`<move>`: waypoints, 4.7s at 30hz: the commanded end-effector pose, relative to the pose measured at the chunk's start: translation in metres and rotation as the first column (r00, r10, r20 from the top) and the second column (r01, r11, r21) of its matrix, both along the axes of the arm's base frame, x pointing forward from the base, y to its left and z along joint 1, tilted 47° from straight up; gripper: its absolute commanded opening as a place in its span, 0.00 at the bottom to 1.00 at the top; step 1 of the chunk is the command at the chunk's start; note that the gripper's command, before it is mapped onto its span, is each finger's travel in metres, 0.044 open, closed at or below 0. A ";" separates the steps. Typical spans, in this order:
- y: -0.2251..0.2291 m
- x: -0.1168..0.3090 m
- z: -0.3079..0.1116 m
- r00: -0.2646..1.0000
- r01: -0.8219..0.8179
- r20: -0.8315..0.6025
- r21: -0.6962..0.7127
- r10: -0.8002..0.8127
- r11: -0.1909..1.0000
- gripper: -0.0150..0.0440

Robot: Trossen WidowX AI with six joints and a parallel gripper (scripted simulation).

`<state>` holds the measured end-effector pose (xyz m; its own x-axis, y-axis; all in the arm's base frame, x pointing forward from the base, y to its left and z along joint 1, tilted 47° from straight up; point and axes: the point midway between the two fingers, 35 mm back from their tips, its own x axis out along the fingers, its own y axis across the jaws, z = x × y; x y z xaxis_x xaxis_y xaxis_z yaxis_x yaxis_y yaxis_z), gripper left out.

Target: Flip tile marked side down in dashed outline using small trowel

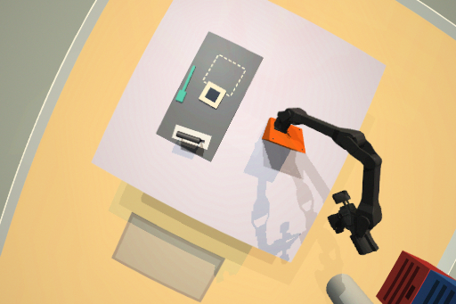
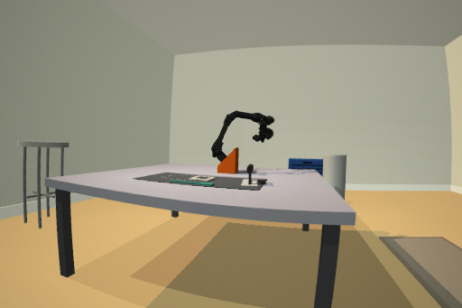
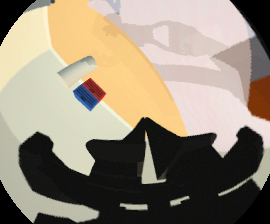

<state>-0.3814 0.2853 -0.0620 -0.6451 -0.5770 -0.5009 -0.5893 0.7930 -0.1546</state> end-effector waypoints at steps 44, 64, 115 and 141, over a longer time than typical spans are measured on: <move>0.000 0.000 0.000 1.000 0.000 0.000 0.000 0.000 1.000 0.25; 0.055 0.052 -0.006 0.992 -0.013 -0.115 0.260 0.045 0.966 0.76; 0.141 0.504 -0.032 0.694 -0.475 0.465 0.869 0.550 -0.136 0.76; 0.019 0.701 -0.030 0.104 -0.532 0.770 0.578 0.629 -0.619 0.76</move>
<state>0.3005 0.3244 -0.0917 -0.2119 0.1952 -0.9576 -0.6825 -0.7308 0.0021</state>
